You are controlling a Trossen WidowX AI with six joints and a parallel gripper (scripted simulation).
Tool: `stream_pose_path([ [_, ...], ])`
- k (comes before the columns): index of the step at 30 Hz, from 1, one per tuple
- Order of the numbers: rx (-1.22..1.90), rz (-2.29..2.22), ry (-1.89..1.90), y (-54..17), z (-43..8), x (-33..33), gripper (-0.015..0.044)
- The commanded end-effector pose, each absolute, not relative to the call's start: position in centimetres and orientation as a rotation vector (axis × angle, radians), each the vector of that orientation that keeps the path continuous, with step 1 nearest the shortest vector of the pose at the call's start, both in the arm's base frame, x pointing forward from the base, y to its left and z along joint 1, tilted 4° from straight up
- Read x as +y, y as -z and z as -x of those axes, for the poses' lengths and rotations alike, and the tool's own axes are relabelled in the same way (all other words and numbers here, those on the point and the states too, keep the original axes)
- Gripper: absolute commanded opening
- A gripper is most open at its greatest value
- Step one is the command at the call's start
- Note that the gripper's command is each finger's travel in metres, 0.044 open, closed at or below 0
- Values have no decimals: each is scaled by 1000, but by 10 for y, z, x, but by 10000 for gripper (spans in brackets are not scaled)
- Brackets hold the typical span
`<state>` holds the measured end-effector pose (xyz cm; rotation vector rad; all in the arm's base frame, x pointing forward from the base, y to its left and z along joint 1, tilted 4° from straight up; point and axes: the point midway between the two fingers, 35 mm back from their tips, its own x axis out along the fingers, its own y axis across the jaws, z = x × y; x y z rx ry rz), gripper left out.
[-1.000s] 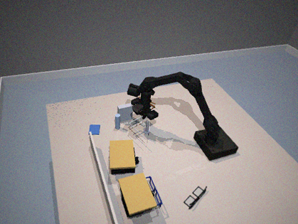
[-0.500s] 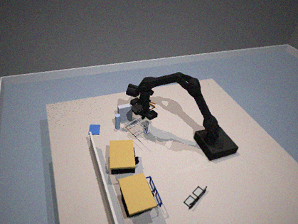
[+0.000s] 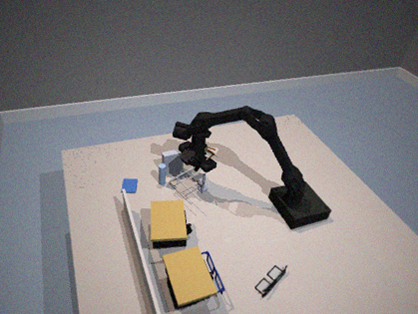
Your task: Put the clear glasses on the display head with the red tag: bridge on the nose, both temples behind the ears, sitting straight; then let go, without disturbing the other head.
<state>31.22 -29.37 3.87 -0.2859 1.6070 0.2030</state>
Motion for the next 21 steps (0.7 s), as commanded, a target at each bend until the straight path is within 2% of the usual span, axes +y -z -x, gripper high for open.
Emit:
stream_pose_path([
  [1, 1607, 281, -201, -37, -315, -295, 0],
  [21, 1606, 281, -200, -37, -323, -296, 0],
])
